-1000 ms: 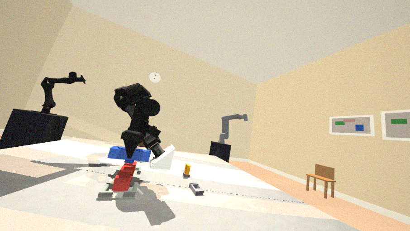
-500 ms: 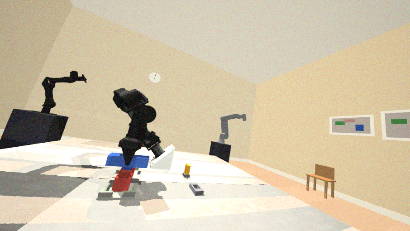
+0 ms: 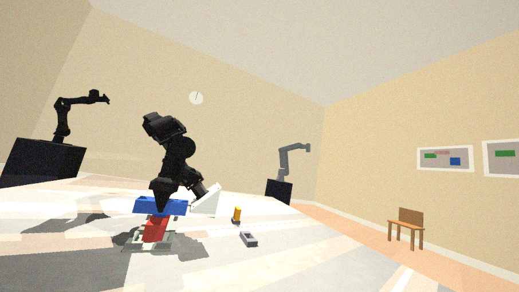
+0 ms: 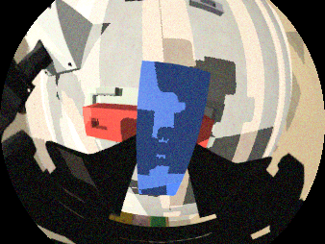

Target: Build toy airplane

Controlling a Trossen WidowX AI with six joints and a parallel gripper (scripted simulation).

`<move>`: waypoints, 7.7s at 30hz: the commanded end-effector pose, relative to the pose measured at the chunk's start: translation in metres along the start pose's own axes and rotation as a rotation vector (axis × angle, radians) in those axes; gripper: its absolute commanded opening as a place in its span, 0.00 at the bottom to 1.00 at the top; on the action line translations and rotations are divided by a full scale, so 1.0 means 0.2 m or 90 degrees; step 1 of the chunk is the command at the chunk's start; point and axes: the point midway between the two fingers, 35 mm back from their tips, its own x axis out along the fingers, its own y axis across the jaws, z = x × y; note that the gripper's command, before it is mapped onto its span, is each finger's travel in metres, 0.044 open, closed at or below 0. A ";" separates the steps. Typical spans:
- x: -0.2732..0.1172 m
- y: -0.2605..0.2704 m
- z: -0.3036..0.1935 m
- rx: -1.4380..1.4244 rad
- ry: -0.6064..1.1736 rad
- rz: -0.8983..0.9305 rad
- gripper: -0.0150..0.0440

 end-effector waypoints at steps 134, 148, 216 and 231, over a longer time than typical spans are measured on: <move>0.18 0.44 1.34 1.035 -0.006 0.003 1.00; 0.20 0.44 1.33 1.035 -0.005 0.003 0.56; -0.46 0.40 1.25 1.030 -0.010 0.009 0.25; -0.45 0.32 1.01 1.019 -0.020 0.017 0.25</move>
